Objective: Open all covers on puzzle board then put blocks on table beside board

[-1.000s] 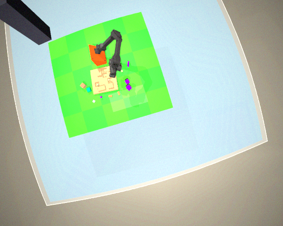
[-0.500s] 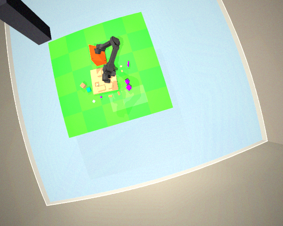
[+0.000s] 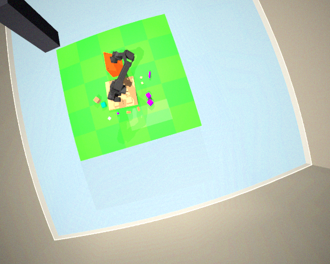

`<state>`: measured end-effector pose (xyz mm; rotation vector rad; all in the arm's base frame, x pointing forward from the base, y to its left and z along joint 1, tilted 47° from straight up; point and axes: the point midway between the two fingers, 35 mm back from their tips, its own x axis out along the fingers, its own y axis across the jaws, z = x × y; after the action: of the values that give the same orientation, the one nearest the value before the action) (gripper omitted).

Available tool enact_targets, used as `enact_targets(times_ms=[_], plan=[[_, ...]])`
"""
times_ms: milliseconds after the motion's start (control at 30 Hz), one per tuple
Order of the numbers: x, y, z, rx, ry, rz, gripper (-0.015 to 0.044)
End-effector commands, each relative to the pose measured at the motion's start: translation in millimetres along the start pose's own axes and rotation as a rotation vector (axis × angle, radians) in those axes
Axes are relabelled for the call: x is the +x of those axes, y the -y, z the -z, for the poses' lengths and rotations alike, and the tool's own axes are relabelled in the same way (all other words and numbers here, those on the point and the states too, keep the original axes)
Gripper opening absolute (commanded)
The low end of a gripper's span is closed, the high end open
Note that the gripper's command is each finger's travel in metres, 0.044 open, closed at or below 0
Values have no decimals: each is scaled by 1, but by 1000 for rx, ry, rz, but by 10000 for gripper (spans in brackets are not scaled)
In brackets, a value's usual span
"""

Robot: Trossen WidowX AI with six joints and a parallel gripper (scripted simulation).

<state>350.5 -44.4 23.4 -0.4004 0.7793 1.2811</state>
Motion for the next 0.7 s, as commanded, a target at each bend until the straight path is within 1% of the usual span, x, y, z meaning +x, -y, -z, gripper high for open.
enact_targets(times_ms=[0,400,667], plan=[[5,6,20,-12,4,-11,0],[13,21,84,-73,28,-14,0],[21,22,88,-76,30,-14,0]])
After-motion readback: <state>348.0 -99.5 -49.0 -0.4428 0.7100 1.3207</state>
